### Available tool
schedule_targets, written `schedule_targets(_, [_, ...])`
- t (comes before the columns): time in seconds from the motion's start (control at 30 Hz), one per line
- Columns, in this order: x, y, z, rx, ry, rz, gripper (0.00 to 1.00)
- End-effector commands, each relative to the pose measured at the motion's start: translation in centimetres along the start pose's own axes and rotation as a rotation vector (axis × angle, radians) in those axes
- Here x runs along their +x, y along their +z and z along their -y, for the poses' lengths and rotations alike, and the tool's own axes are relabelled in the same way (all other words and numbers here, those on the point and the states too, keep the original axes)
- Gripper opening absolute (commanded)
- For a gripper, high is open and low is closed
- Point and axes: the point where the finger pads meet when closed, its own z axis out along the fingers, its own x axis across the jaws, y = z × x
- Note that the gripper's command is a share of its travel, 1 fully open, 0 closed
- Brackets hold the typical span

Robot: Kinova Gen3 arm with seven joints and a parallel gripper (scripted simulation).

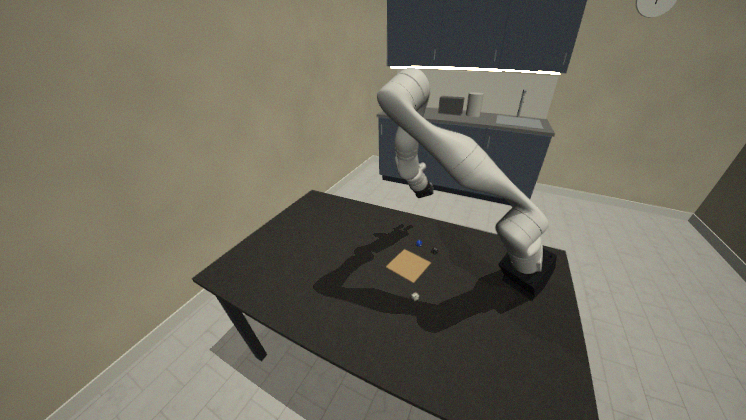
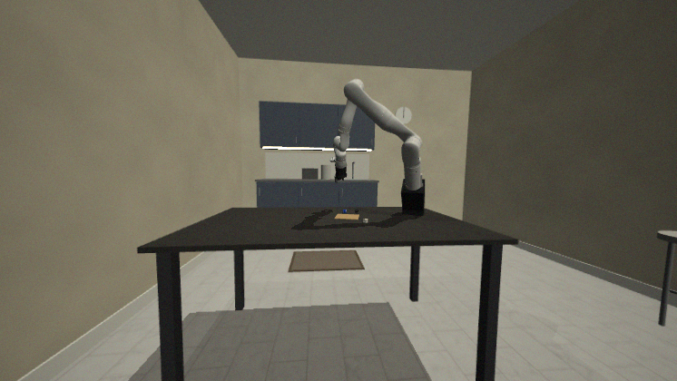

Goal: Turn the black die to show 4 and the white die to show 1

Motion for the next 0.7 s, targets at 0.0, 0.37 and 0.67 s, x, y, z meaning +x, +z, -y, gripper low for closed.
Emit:
schedule_targets(0.0, [0.4,0.1,0.3,0.001,0.009,-0.003,1.00])
schedule_targets(0.37, [0.7,0.5,-0.8,-0.036,0.032,-0.003,1.00])
schedule_targets(0.67, [0.9,0.9,-1.9,-0.073,0.056,-0.001,1.00])
